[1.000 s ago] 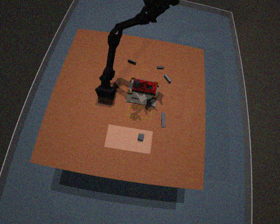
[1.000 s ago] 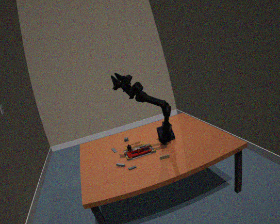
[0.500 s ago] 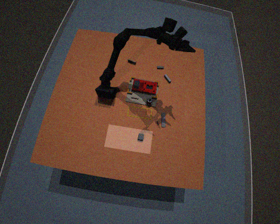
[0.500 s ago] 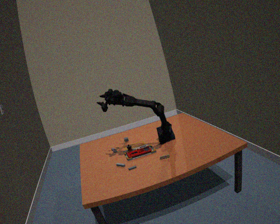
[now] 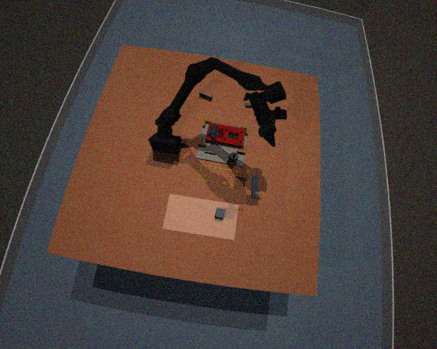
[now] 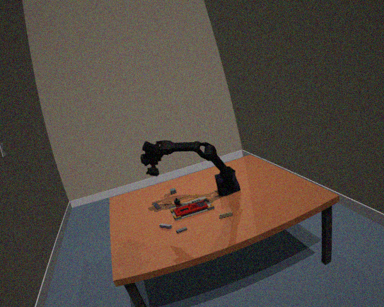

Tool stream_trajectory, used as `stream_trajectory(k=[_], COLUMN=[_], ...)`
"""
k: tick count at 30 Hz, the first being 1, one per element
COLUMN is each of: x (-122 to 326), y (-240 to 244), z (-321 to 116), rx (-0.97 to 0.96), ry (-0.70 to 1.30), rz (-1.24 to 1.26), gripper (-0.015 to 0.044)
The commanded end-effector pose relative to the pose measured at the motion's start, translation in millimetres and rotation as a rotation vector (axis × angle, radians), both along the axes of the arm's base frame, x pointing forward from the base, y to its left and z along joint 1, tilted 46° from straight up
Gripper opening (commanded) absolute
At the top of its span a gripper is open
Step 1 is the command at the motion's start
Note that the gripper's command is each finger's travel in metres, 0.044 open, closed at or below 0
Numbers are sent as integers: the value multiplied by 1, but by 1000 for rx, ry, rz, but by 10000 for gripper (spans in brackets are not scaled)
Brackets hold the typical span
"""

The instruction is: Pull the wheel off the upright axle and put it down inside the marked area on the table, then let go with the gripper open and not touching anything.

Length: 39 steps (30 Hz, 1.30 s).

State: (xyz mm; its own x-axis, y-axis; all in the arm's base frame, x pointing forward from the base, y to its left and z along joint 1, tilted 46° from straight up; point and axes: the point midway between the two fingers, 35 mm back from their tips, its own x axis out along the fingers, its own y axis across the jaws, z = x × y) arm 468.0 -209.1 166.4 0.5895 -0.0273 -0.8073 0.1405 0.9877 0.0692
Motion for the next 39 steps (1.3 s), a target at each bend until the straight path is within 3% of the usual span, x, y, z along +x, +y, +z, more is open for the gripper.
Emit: stream_trajectory(k=[1, 12, 28, 39], x=[-21, -96, -105, -102], y=[30, 122, 126, 174], z=[-50, -124, -124, -171], rx=[150, 715, 728, 730], ry=[157, 478, 483, 482], rz=[132, 395, 397, 398], gripper=[300, 300, 300, 300])
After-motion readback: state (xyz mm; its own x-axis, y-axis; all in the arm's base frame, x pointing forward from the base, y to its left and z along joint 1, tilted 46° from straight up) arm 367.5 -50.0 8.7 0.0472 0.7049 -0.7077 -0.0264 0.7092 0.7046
